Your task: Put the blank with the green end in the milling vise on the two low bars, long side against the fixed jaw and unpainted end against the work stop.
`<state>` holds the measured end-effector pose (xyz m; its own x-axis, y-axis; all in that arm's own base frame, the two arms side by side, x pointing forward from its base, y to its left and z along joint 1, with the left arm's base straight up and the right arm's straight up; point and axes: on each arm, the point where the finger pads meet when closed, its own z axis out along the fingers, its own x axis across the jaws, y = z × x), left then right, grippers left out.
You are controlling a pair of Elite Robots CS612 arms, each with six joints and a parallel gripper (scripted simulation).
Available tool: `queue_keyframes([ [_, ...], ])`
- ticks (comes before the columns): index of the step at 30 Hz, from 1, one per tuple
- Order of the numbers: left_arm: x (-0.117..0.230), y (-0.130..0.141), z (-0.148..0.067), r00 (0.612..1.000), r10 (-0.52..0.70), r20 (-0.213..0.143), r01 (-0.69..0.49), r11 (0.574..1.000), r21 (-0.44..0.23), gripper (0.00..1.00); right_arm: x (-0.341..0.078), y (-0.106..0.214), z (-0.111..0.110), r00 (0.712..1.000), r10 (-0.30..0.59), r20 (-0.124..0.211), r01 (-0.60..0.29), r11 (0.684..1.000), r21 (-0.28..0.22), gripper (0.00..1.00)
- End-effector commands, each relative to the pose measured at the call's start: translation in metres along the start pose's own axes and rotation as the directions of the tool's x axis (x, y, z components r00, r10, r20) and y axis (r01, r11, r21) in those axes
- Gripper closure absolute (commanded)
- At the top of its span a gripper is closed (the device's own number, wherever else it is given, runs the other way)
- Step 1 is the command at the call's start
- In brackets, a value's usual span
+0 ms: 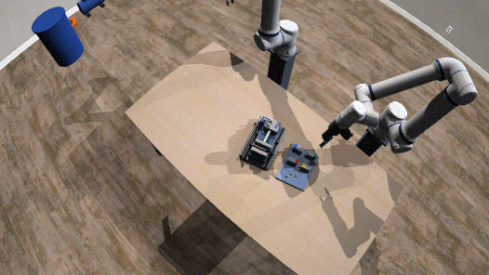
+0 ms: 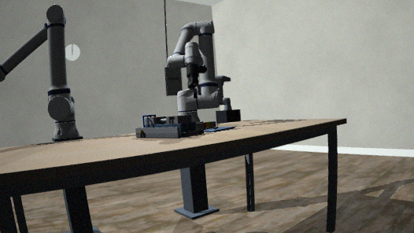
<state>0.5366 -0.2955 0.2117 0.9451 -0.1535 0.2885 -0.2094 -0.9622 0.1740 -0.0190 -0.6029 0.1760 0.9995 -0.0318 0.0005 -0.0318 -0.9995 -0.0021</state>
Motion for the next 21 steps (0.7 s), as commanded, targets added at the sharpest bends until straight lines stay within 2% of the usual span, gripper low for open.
queue_keyframes([
  [1, 0.009, 0.004, -0.005, 0.999, -0.047, 0.028, 0.046, 0.999, 0.027, 0.00, 0.000, 0.001, -0.001, 1.000, 0.000, 0.000, 0.000, 1.000, -0.002, 0.00],
  [11, 0.023, 0.011, -0.013, 0.989, -0.132, 0.074, 0.126, 0.989, 0.078, 0.00, 0.000, 0.001, -0.001, 1.000, 0.000, 0.000, 0.000, 1.000, -0.002, 0.00],
  [21, 0.040, 0.019, -0.023, 0.963, -0.239, 0.125, 0.220, 0.964, 0.147, 0.00, 0.000, 0.001, -0.001, 1.000, 0.000, 0.000, 0.000, 1.000, -0.002, 0.00],
])
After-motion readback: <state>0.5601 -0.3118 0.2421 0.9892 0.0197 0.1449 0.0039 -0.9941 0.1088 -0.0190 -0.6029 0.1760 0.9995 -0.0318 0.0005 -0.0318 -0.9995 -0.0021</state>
